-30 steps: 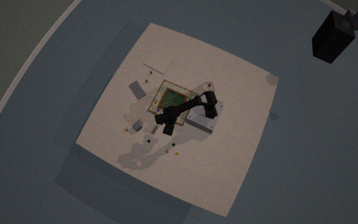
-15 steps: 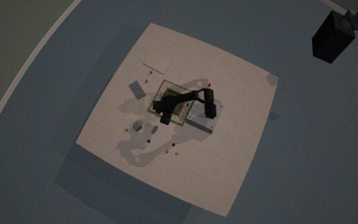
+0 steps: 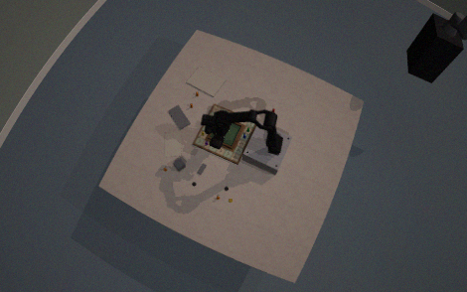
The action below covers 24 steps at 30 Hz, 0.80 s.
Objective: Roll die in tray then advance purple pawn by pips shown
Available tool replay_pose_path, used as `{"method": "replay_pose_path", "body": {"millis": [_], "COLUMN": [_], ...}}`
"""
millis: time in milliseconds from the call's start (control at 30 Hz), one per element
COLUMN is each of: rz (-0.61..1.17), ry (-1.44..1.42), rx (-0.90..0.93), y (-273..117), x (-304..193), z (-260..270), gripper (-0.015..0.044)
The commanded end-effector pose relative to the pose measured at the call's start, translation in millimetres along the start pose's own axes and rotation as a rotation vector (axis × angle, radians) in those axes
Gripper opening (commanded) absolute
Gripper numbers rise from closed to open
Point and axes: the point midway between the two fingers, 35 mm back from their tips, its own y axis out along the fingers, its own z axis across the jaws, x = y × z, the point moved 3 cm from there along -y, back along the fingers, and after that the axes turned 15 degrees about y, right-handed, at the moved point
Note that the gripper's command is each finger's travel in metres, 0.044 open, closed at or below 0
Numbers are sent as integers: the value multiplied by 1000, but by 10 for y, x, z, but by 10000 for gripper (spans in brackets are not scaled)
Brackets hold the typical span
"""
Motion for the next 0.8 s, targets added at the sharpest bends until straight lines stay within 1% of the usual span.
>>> {"method": "replay_pose_path", "body": {"millis": [0,333,467,767], "rz": [9,4,-1,-277], "ry": [10,43,45,44], "rx": [-4,-9,-8,52], "y": [58,132,141,289], "x": [62,229,238,254], "z": [-183,-661,-693,-680], "gripper": [0,0,0,0]}}
